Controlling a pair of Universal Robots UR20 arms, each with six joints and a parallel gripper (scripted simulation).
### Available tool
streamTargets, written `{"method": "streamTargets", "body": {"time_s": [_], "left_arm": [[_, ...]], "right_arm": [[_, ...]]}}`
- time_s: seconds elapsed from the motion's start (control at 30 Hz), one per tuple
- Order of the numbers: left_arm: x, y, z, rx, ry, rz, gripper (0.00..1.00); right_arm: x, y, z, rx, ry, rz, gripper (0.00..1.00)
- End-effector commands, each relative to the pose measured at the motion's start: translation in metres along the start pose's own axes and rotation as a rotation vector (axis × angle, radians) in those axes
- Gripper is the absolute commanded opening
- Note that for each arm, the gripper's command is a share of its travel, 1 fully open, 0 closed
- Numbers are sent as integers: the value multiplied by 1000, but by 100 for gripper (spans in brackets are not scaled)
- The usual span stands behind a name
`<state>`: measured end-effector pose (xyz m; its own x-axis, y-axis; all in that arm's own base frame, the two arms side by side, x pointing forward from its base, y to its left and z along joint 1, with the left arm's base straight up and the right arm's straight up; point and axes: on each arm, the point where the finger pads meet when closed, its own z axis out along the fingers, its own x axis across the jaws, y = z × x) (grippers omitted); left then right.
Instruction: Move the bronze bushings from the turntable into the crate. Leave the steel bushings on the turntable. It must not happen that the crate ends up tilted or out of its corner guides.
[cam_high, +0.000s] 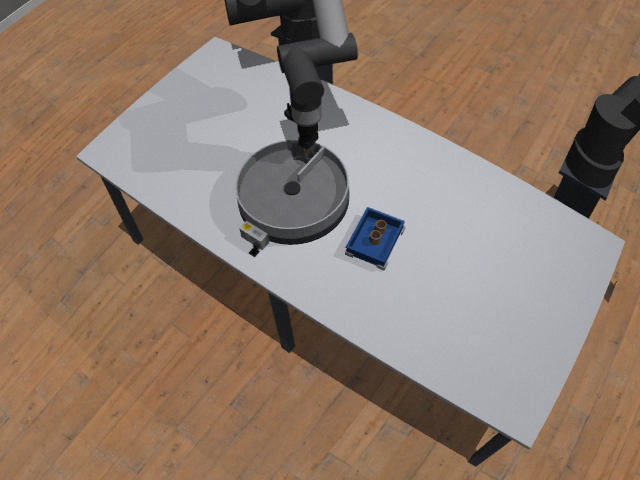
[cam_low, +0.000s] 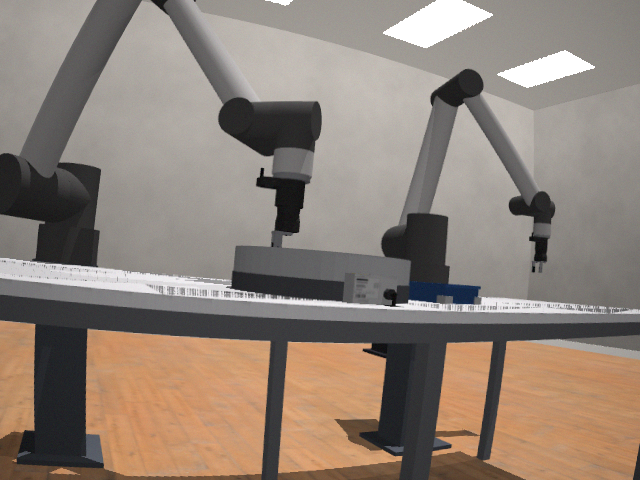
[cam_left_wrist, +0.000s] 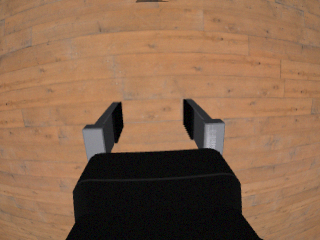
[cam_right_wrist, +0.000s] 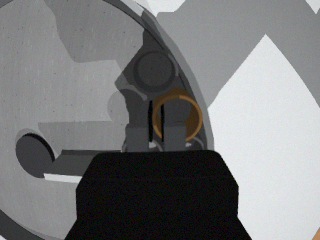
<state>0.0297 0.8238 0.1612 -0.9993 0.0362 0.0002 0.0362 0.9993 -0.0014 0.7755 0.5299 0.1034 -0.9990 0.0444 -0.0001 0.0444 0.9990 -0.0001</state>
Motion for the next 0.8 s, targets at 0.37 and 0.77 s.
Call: {"method": "streamTargets", "body": {"time_s": [0.37, 0.77], "left_arm": [[0, 1, -1, -1, 0, 0, 100], [0, 1, -1, -1, 0, 0, 100]], "right_arm": [[0, 0, -58, -1, -1, 0, 0], [0, 0, -63, -1, -1, 0, 0]]}}
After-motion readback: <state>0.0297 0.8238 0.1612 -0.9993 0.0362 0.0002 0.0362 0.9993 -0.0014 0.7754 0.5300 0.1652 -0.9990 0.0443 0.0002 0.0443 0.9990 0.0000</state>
